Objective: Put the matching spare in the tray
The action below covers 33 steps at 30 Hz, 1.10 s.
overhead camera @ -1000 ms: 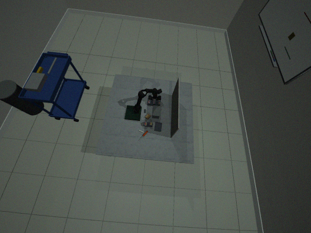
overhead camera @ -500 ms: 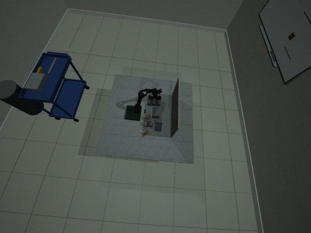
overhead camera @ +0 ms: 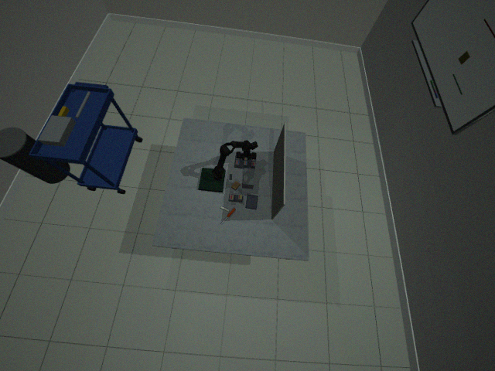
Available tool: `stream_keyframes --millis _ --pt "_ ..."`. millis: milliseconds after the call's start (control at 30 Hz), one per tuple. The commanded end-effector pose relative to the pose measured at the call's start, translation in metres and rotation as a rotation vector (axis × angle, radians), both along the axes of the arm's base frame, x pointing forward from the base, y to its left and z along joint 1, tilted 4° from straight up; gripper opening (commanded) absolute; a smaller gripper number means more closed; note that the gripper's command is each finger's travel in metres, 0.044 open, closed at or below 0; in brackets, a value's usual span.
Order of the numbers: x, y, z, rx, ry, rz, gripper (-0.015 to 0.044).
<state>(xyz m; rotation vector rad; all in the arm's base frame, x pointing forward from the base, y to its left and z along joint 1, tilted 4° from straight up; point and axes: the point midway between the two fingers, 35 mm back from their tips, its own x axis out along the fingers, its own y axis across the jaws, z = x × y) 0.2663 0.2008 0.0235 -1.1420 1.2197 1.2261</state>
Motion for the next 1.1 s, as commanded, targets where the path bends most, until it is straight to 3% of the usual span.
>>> stream_keyframes --millis 0,300,567,1067 --pt "0.003 0.001 0.015 0.004 -0.004 -0.001 0.0" --pt "0.003 -0.002 0.073 0.008 -0.002 -0.004 0.0" --pt "0.004 -0.002 0.077 0.006 -0.007 -0.009 0.0" --pt "0.007 -0.014 0.147 0.007 -0.002 -0.005 0.0"
